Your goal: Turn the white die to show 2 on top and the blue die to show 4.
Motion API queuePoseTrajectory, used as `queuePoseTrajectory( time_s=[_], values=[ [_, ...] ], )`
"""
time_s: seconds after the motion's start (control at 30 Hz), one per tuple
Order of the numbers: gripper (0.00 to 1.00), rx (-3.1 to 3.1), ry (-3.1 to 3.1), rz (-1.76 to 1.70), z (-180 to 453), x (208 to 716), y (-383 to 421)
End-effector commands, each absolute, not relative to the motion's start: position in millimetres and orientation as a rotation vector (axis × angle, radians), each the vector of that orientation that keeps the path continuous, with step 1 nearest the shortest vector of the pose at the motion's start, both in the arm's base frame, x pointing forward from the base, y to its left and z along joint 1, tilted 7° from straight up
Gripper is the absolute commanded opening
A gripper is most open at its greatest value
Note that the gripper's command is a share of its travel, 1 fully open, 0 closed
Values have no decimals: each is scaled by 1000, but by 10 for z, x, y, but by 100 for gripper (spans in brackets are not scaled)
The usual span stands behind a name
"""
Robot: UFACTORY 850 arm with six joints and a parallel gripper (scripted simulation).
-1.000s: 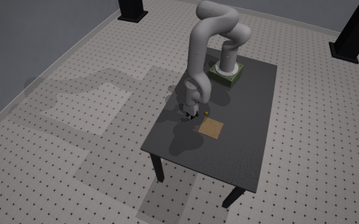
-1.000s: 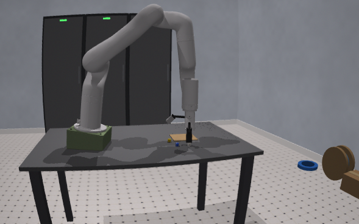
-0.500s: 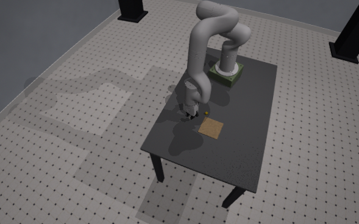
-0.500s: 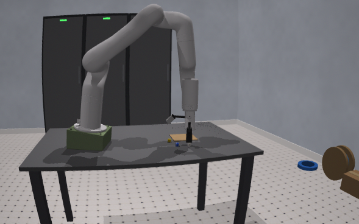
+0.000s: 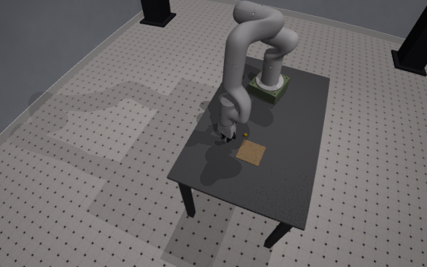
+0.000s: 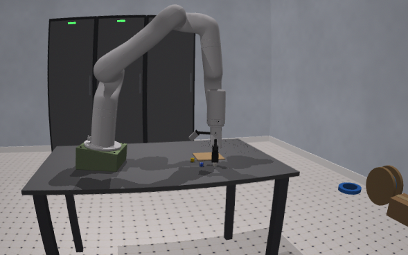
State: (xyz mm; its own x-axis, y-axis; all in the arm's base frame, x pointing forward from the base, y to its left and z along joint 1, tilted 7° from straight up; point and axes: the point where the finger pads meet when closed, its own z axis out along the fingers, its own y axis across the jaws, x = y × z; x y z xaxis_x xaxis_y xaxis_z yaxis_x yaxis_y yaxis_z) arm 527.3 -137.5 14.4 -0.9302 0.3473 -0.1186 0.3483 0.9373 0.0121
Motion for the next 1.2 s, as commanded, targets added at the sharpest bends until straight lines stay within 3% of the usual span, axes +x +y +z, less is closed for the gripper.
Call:
queuePoseTrajectory(
  time_s=[0.0, 1.17],
  values=[
    [31, 536, 2973, -20, 151, 5281, -1377],
    [31, 536, 2973, -20, 118, 5285, -1378]
  ],
)
